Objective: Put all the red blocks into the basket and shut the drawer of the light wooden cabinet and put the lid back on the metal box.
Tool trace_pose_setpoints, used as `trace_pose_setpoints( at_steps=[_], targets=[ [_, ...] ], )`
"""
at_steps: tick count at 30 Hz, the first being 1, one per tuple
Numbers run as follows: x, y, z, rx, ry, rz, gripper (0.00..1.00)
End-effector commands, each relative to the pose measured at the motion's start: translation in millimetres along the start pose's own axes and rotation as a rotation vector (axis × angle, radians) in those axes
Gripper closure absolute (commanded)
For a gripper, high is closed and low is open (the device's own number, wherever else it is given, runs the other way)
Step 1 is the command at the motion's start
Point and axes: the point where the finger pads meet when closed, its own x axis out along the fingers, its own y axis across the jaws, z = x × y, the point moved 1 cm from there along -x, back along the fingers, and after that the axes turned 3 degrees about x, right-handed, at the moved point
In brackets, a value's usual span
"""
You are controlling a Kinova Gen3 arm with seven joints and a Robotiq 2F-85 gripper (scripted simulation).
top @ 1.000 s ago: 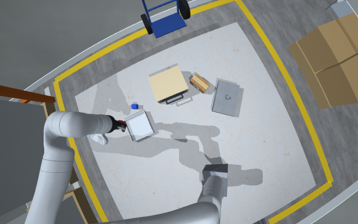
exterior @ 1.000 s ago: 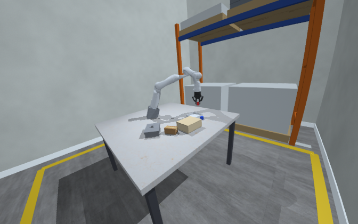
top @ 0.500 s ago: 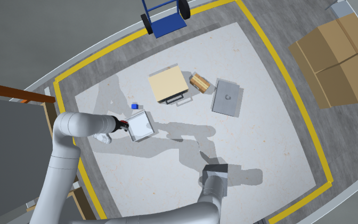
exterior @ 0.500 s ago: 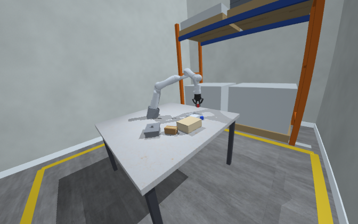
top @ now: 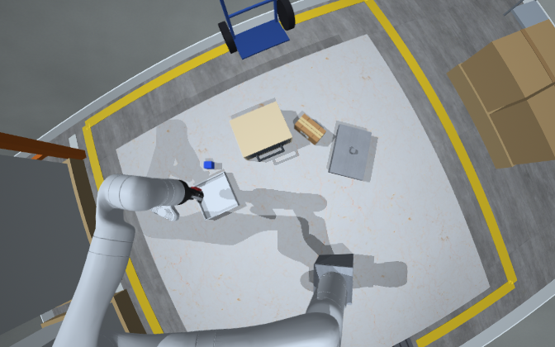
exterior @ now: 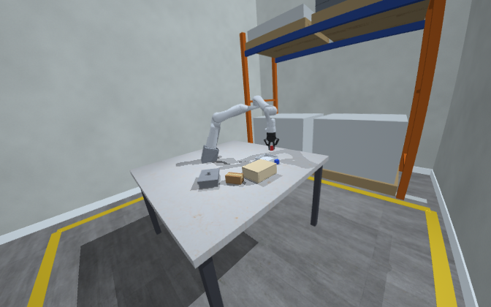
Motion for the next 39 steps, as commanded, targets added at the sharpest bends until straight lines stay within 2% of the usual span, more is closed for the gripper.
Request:
trace_pose_setpoints(
  at_steps=[1,22,39],
  targets=[
    [5.1,0.6,0.2,0.000,0.000,0.002,0.90],
    [46.5,0.8,0.1,0.000,0.000,0.002,0.90],
    [67.4,0.9,0.1,0.000,0.000,0.002,0.90]
  ],
)
